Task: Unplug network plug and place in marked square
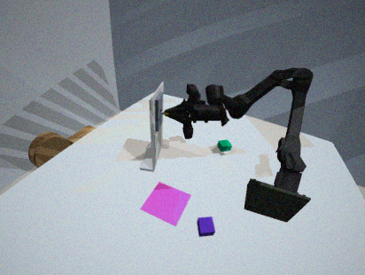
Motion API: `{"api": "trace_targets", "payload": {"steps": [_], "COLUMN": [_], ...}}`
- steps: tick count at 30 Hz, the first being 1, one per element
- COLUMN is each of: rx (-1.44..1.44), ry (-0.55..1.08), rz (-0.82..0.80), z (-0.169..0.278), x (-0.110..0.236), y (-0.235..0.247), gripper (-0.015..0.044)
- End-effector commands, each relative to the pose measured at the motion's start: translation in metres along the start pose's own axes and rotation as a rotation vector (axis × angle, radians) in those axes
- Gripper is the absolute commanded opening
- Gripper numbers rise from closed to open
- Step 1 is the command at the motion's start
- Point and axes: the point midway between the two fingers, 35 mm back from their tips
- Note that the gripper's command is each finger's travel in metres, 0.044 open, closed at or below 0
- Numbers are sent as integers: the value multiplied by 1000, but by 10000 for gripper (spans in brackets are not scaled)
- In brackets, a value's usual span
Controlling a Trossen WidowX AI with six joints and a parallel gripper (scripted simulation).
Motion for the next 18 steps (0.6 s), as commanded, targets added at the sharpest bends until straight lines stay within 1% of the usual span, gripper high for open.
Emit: {"api": "trace_targets", "payload": {"steps": [1, 18], "rx": [0, 0], "ry": [2, 2], "rz": [2, 2], "z": [1, 3], "x": [3, 13], "y": [-1, 0], "gripper": [0, 0]}}
Point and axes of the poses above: the point midway between the two fingers, 35 mm back from their tips, its own x axis back along the fingers, its own y axis across the jaws, z = x × y, and after that the axes turned 9 degrees about x, right-handed
